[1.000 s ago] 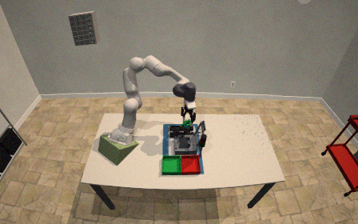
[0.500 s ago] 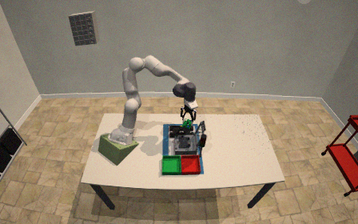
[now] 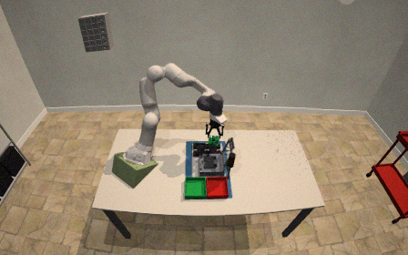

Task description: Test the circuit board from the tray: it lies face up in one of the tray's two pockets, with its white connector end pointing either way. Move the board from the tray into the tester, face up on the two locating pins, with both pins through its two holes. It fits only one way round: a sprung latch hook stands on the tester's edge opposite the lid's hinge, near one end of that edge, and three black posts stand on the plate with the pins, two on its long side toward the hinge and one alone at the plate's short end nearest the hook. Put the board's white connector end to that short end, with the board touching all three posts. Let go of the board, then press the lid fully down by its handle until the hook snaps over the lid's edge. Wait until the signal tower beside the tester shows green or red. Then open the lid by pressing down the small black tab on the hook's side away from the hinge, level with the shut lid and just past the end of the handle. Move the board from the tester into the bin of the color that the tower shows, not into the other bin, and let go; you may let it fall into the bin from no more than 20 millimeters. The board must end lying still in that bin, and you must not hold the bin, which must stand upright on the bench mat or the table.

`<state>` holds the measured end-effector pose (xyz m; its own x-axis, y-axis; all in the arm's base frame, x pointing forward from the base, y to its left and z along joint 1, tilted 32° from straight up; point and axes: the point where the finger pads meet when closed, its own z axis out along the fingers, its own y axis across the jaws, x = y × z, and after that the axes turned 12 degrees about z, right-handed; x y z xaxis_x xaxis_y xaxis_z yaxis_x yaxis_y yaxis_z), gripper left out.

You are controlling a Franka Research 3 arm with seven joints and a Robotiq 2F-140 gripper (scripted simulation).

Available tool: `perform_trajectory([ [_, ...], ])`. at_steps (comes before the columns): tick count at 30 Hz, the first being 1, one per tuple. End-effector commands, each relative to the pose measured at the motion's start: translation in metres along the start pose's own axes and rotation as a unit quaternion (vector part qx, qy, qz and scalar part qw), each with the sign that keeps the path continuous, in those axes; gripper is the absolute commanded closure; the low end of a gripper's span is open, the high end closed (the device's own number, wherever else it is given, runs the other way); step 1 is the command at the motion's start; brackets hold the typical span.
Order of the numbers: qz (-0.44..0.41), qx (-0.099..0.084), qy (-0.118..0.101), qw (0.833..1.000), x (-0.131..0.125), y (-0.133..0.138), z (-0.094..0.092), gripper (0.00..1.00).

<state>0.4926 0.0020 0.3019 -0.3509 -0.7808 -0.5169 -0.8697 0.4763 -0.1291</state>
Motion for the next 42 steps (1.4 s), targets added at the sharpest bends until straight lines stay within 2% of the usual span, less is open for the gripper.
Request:
perform_trajectory([
  [1, -0.052, 0.001, 0.002, 0.999, 0.0019, -0.0006, 0.0007, 0.54],
  [42, -0.073, 0.001, 0.002, 0.997, 0.0019, -0.0006, 0.0007, 0.54],
])
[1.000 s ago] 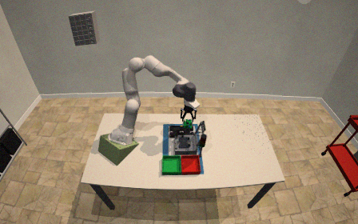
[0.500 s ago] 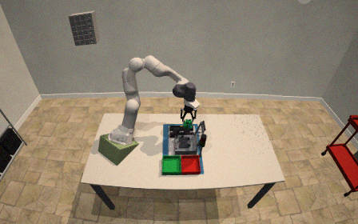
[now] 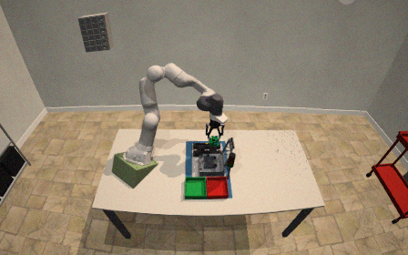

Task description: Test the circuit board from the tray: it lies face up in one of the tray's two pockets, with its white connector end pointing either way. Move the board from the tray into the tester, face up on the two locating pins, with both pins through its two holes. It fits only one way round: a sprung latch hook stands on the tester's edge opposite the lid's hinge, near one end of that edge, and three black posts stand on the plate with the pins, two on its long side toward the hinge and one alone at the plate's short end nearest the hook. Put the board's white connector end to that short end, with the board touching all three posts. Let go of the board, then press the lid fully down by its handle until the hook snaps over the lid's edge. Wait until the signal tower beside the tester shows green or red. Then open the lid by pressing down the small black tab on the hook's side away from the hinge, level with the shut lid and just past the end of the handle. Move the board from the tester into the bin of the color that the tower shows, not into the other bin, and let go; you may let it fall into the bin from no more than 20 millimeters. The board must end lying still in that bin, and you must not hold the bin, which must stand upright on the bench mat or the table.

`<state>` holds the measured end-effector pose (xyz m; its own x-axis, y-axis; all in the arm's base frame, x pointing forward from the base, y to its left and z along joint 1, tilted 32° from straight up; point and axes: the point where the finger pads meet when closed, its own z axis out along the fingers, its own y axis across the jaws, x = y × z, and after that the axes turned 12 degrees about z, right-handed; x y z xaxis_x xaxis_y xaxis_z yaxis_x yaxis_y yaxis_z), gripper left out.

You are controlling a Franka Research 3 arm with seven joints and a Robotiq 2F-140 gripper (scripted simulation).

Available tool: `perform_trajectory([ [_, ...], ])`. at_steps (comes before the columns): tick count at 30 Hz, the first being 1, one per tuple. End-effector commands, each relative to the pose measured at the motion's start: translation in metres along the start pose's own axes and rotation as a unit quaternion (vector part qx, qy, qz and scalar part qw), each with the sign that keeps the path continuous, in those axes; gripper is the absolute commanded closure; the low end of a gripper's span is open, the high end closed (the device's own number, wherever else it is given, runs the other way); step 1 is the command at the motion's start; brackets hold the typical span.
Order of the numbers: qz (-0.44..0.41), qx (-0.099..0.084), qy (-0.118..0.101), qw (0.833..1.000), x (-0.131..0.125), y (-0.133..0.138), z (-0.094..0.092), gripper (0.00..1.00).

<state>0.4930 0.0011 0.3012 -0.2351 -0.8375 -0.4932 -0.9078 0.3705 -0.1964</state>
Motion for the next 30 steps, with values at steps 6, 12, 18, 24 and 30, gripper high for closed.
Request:
perform_trajectory([
  [6, -0.009, 0.001, 0.001, 1.0, 0.001, 0.0, 0.0, 0.54],
  [12, -0.009, 0.001, 0.001, 1.0, 0.002, 0.0, 0.0, 0.54],
  [18, -0.009, 0.001, 0.001, 1.0, 0.006, 0.0, 0.0, 0.54],
  [24, -0.009, 0.001, 0.001, 1.0, 0.016, 0.0, -0.001, 0.54],
  [30, -0.009, 0.001, 0.001, 1.0, 0.025, 0.001, -0.001, 0.54],
])
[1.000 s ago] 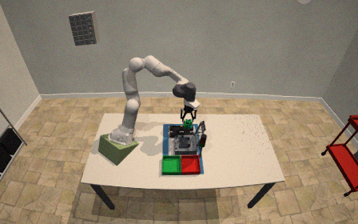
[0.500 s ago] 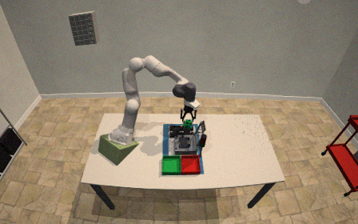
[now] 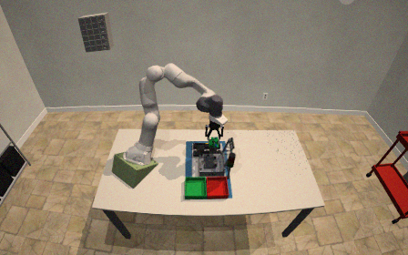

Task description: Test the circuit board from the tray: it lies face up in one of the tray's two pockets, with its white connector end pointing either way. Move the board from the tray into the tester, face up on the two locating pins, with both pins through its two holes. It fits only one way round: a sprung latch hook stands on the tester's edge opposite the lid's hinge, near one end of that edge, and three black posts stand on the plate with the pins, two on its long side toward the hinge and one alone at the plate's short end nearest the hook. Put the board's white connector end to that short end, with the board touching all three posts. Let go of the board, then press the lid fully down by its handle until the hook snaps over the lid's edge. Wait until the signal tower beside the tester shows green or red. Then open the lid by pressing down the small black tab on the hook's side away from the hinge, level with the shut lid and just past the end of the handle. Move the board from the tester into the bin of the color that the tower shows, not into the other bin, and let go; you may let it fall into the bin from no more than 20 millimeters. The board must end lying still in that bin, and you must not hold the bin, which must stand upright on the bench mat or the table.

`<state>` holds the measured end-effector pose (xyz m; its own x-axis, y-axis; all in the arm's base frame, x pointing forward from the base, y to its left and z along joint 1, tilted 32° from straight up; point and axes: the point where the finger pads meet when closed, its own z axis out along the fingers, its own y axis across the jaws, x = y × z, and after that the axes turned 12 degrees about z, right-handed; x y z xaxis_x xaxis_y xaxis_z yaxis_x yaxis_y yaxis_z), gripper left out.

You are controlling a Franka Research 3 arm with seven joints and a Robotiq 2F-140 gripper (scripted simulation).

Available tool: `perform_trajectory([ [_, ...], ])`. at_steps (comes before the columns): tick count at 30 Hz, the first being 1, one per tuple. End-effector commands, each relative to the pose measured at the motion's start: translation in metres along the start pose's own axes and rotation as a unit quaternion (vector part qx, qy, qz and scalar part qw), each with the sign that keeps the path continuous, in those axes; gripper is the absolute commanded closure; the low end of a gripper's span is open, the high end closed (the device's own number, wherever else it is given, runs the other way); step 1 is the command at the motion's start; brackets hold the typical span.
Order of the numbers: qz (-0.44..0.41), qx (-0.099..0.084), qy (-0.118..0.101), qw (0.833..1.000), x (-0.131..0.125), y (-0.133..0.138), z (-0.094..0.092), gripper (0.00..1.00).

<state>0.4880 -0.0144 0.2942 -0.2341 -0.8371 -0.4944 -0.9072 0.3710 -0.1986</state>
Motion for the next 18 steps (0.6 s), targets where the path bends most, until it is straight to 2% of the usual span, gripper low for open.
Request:
perform_trajectory([
  [1, -0.009, -0.001, 0.002, 1.0, 0.01, 0.001, 0.0, 0.54],
  [18, -0.009, -0.001, 0.002, 1.0, 0.064, 0.002, -0.004, 0.54],
])
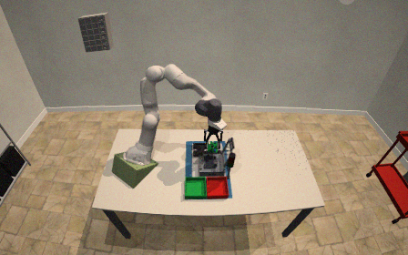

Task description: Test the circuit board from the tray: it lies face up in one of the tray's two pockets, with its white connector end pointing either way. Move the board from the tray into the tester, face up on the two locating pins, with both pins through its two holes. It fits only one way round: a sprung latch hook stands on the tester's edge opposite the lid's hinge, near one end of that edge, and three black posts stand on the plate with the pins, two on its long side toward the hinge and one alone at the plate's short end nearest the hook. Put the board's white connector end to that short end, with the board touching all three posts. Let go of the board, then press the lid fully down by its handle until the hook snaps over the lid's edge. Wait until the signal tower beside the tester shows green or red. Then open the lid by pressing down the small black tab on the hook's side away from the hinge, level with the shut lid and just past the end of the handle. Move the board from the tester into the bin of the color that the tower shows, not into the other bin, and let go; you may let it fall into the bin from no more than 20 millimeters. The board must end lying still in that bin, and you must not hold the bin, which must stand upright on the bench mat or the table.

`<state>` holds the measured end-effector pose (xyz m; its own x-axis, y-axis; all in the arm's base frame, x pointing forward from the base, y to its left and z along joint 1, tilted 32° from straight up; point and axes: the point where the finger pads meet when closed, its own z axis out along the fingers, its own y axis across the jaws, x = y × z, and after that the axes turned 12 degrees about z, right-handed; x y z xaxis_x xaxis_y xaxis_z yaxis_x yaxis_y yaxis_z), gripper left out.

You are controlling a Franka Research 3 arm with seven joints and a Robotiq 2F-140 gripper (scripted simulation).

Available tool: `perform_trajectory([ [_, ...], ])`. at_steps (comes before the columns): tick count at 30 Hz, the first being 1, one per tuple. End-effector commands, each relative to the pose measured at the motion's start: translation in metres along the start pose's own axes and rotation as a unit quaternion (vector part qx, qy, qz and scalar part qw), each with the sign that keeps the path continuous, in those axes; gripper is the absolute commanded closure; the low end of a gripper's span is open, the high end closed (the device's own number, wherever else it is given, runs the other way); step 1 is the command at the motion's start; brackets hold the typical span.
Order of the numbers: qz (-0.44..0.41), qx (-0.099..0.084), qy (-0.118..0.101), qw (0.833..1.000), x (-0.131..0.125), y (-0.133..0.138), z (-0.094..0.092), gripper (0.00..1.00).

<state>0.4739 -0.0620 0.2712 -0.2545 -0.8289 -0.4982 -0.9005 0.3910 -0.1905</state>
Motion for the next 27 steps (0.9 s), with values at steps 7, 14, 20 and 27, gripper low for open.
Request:
perform_trajectory([
  [7, -0.02, -0.002, 0.002, 1.0, 0.035, 0.002, -0.001, 0.54],
  [14, -0.02, -0.002, 0.002, 1.0, 0.051, 0.002, -0.002, 0.54],
  [20, -0.02, -0.002, 0.002, 1.0, 0.068, 0.002, -0.004, 0.54],
  [27, -0.02, -0.002, 0.002, 1.0, 0.084, 0.001, -0.005, 0.54],
])
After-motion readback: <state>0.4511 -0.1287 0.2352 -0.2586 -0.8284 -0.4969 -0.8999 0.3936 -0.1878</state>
